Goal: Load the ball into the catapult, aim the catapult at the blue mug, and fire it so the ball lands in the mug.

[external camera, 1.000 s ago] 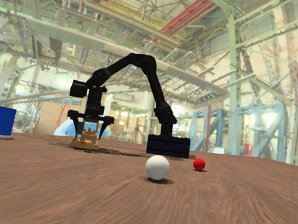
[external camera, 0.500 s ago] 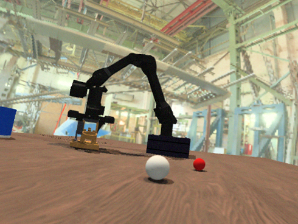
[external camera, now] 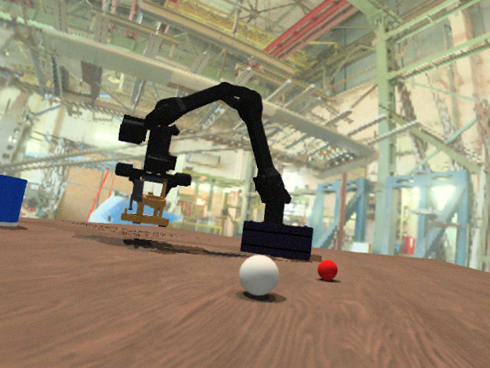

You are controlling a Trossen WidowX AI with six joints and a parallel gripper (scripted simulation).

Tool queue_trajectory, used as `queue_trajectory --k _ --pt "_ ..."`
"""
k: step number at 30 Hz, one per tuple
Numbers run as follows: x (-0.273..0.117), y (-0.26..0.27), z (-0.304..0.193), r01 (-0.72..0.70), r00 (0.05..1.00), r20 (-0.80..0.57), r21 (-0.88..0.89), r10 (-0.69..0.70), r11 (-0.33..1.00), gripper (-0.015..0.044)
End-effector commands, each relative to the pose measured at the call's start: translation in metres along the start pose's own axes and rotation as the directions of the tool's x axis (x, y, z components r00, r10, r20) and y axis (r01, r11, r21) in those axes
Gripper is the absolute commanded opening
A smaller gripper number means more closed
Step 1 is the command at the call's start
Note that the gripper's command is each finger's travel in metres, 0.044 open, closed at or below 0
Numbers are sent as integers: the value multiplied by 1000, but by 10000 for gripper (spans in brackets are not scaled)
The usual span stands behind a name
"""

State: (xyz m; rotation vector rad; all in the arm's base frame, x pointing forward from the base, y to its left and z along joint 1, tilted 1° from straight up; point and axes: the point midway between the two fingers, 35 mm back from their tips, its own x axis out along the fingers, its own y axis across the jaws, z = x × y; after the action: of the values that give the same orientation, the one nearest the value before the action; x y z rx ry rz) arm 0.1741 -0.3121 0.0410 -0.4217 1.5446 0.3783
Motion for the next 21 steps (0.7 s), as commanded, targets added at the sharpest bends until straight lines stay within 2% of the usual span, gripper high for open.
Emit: queue_trajectory --k 1,11,21 --pt "-5 -2 0 10 1000 1 -97 -10 995 0" --pt "-4 -5 1 10 1000 3 -424 -10 906 0" --pt "-3 -20 6 11 1000 5 -697 -10 717 0"
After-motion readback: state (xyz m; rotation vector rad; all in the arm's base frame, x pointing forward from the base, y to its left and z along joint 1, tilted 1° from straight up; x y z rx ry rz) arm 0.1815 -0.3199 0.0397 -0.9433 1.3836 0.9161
